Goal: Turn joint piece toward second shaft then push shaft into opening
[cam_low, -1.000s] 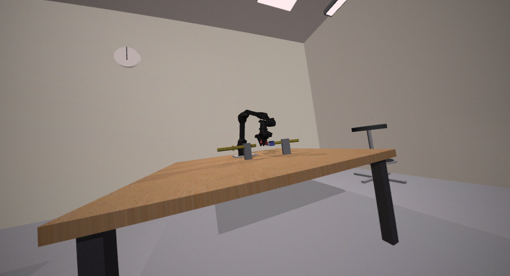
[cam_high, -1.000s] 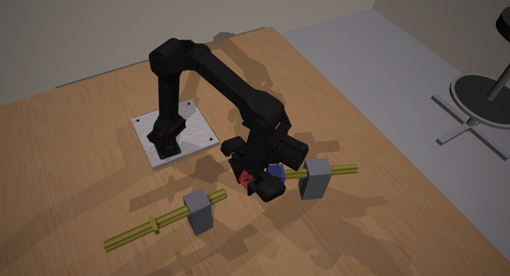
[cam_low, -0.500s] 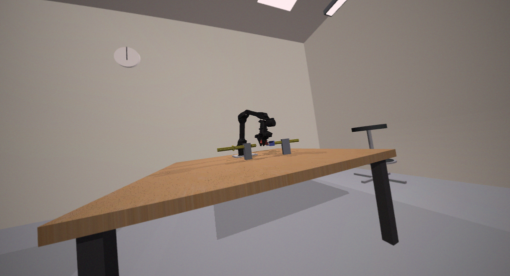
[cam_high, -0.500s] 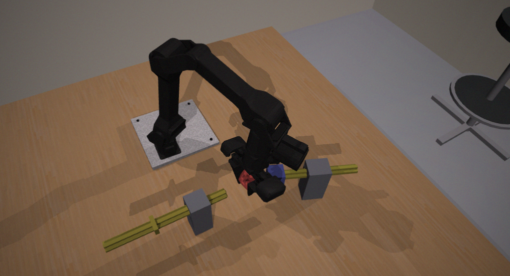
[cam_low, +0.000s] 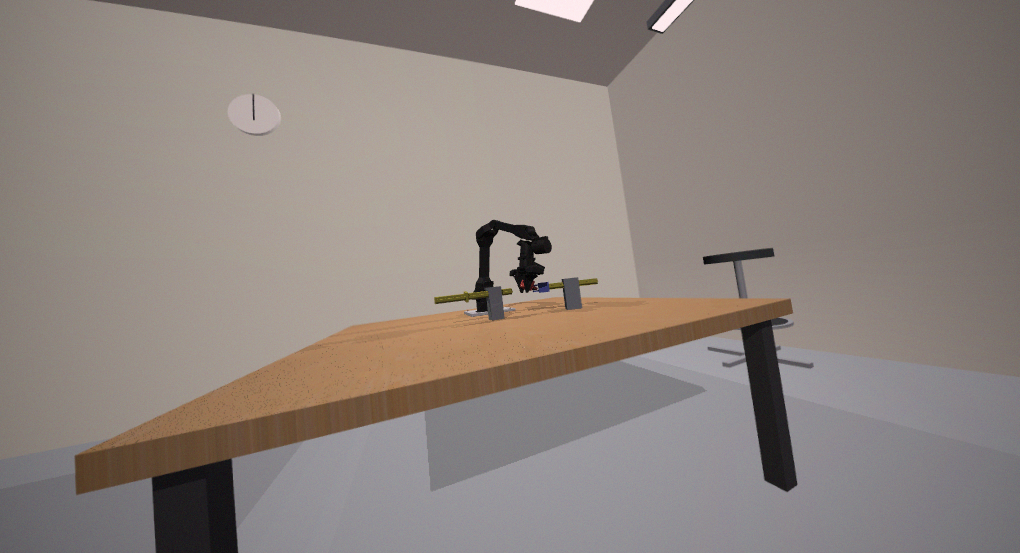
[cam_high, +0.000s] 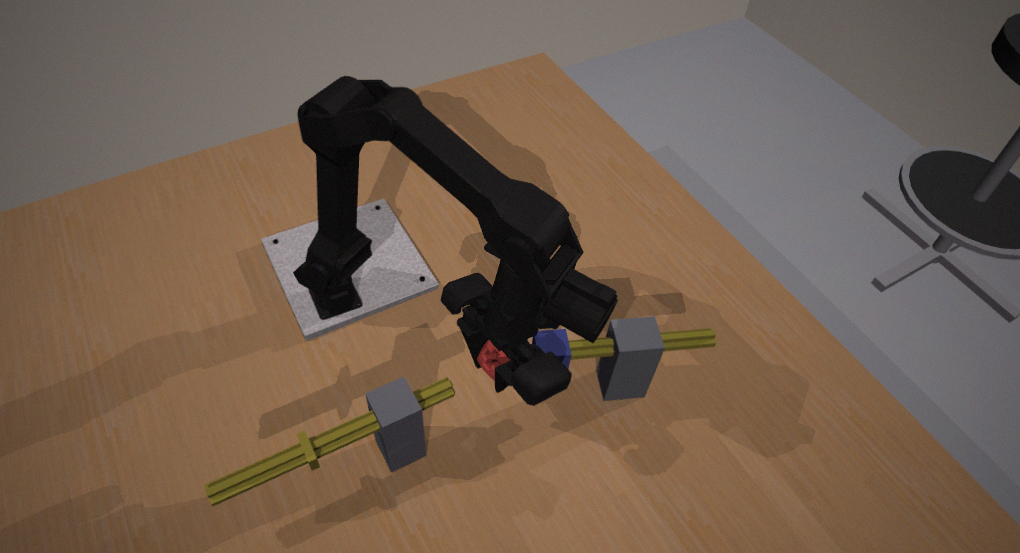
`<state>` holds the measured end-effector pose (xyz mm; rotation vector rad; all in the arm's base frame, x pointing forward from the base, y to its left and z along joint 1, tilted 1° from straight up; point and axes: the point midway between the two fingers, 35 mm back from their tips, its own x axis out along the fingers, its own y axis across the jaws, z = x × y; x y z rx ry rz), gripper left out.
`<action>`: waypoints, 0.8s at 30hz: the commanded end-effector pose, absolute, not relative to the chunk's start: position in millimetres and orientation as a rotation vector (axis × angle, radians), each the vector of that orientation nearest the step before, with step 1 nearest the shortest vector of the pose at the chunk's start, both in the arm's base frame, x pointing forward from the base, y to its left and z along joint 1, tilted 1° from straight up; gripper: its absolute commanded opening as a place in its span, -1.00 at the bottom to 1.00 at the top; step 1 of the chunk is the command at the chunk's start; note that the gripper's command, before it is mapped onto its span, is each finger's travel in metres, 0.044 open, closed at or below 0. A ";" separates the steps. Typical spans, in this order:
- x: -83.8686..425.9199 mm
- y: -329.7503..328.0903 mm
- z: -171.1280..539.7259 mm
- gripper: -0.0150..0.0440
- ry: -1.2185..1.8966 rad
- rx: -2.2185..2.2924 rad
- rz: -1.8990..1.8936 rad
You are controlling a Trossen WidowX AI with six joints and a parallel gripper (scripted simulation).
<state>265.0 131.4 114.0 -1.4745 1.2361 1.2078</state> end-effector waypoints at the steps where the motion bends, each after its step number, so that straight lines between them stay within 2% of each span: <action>1: 265.1 131.7 113.7 0.12 1.233 -1.477 1.213; 5: 265.1 131.7 113.7 0.12 1.233 -1.477 1.213; 7: 265.0 131.4 114.0 0.01 1.236 -1.474 1.208; 12: 265.0 131.4 114.0 0.01 1.236 -1.474 1.208; 18: 265.0 131.4 114.0 -0.49 1.236 -1.474 1.208; 24: 264.9 131.1 113.3 -0.49 1.230 -1.462 1.214</action>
